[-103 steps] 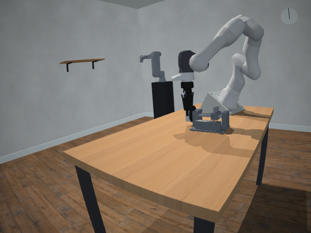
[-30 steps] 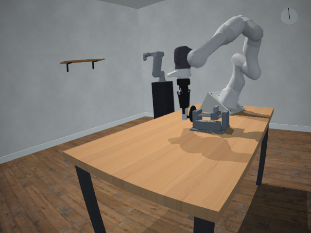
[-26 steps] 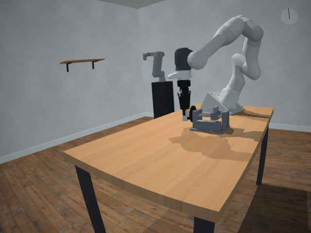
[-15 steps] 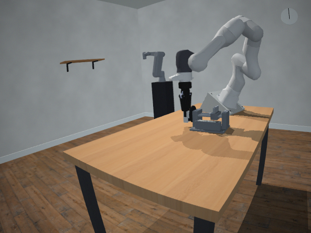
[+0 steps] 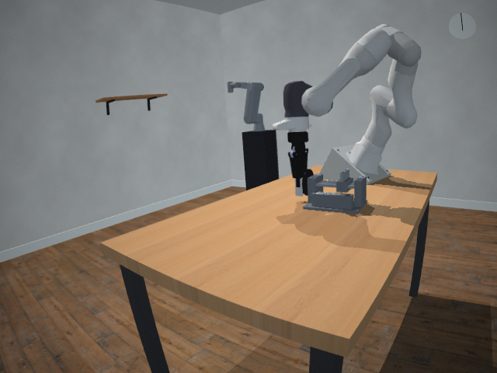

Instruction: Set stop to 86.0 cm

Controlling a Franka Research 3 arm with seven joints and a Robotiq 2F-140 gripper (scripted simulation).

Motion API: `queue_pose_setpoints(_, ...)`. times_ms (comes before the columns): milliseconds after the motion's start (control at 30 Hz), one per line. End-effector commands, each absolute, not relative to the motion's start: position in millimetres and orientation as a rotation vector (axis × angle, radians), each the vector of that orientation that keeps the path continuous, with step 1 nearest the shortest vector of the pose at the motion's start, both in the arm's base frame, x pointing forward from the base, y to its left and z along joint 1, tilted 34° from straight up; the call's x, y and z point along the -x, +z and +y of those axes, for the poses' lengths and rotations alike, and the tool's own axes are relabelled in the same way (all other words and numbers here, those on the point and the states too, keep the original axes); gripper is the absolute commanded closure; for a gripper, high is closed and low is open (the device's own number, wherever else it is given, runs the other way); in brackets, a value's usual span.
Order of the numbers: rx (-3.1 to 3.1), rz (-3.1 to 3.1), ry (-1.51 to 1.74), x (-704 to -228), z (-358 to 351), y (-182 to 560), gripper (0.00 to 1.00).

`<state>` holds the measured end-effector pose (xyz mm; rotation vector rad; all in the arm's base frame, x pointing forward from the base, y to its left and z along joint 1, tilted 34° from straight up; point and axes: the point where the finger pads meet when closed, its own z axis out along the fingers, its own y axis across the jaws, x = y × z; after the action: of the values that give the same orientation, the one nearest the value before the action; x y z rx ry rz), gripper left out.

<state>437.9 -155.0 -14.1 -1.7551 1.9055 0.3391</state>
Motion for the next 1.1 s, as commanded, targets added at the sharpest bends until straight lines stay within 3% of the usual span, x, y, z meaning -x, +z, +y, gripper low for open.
queue_pose_setpoints(0,1.761,1.895,0.341,-430.3,-153.9,-15.2,0.96)
queue_pose_setpoints(1067,1.761,1.895,0.341,-406.1,-160.3,-4.5,0.96)
